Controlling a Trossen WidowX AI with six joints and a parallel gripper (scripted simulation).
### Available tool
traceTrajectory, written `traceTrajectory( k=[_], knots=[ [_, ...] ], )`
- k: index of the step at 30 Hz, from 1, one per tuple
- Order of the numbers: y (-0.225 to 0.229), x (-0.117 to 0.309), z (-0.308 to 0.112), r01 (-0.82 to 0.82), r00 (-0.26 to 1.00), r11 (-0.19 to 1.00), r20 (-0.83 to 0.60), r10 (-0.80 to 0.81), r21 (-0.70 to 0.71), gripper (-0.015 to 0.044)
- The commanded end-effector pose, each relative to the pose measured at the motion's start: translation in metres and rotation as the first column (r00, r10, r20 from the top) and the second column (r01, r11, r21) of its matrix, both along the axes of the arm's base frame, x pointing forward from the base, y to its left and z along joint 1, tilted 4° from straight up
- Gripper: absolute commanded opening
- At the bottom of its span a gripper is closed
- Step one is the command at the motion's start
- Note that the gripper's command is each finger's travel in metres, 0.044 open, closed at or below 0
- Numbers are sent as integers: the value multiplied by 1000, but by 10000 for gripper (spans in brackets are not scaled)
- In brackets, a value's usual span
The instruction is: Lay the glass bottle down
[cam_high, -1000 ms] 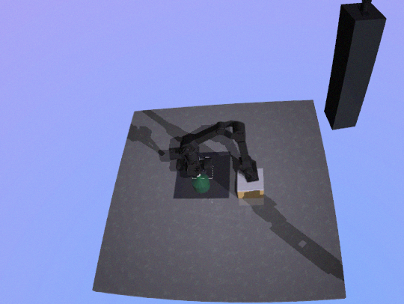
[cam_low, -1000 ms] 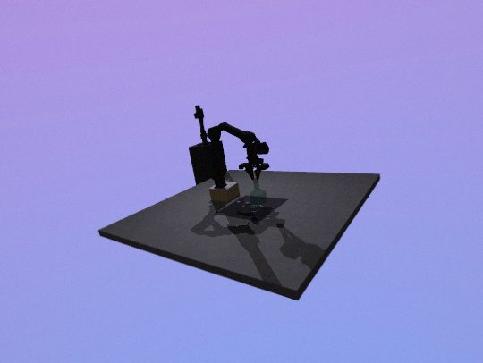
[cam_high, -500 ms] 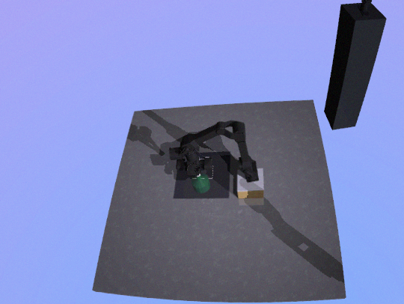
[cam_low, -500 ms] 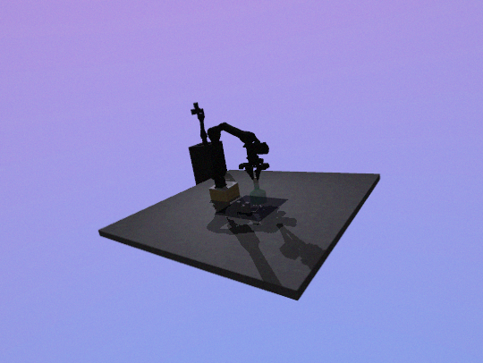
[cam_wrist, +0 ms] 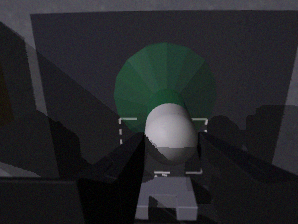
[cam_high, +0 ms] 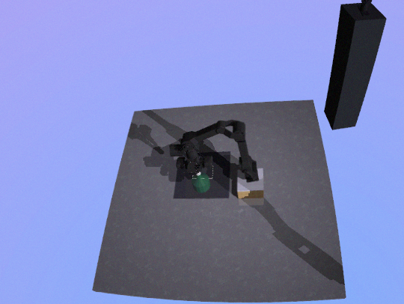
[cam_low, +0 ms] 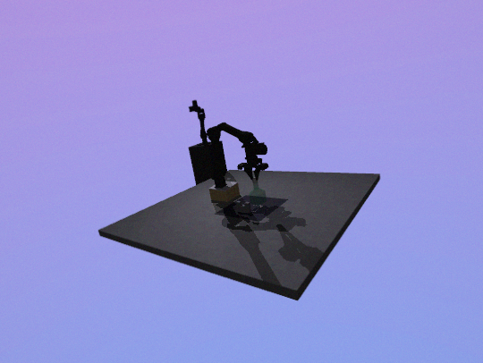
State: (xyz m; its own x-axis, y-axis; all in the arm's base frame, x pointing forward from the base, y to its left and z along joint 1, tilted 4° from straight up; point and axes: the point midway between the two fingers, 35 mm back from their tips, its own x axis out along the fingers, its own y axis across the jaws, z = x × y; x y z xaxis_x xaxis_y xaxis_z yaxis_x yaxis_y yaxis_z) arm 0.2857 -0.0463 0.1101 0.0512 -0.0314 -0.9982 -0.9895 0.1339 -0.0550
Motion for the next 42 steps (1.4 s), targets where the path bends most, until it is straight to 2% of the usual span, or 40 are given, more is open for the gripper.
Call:
traceTrajectory(
  k=[1, 42],
  knots=[
    [-9, -1, 3, 6, 1000, 1000, 0, -6, -11, 121],
    [-36, -5, 7, -48, 999, 994, 0, 48, 97, 121]
  ],
)
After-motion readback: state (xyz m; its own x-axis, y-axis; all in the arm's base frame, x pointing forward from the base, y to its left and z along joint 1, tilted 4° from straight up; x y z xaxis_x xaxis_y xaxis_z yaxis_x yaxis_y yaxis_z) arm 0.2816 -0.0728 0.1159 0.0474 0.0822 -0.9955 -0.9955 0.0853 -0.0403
